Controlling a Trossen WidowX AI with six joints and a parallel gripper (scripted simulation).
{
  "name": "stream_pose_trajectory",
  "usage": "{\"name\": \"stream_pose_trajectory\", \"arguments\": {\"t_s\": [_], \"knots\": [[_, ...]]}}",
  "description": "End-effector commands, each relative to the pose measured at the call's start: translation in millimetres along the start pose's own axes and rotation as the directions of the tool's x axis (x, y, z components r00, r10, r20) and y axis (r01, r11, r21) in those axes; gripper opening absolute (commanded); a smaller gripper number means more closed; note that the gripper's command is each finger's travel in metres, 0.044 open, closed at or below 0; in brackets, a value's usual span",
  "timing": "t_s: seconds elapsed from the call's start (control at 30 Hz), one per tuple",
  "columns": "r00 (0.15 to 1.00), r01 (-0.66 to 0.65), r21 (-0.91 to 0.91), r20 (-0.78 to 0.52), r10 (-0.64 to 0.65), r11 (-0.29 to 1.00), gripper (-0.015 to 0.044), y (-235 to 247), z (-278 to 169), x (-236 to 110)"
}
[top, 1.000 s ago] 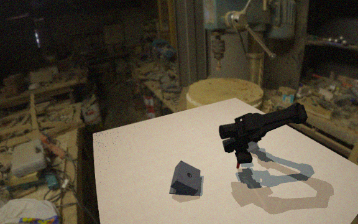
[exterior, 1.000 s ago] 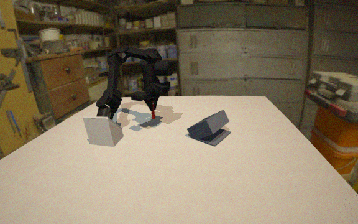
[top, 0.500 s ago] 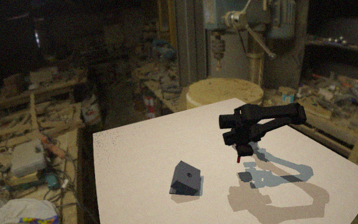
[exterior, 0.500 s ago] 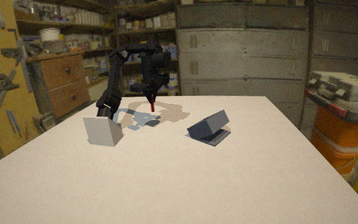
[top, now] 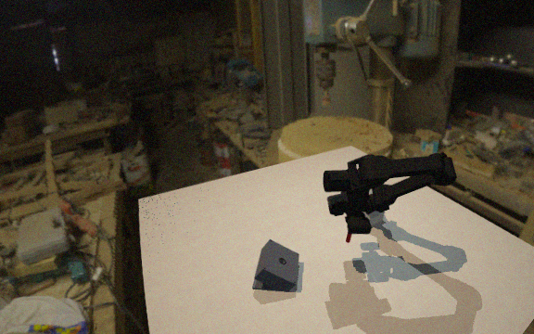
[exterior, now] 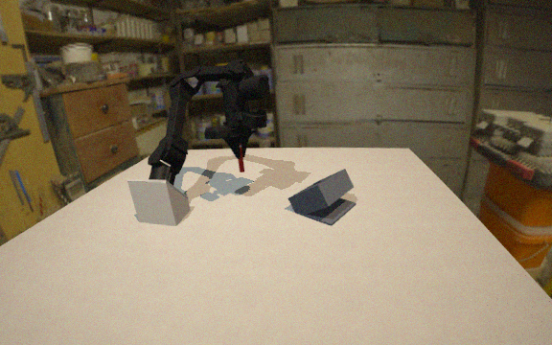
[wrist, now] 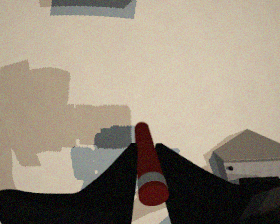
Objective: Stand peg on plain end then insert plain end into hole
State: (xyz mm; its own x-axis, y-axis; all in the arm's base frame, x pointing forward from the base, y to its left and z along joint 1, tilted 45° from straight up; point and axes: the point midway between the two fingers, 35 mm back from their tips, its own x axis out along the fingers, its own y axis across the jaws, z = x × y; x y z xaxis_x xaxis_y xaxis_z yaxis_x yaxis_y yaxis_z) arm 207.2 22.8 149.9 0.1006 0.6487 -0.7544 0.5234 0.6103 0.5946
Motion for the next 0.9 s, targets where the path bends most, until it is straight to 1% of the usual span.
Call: {"name": "stream_pose_trajectory", "arguments": {"t_s": [0.0, 0.87], "knots": [[1.000, 0.011, 0.014, 0.027, -0.011, 1.000, 0.0000, 2, 7, -2], [0.982, 0.023, 0.116, 0.185, -0.044, 0.993, 0.0000, 18, 49, -10]]}}
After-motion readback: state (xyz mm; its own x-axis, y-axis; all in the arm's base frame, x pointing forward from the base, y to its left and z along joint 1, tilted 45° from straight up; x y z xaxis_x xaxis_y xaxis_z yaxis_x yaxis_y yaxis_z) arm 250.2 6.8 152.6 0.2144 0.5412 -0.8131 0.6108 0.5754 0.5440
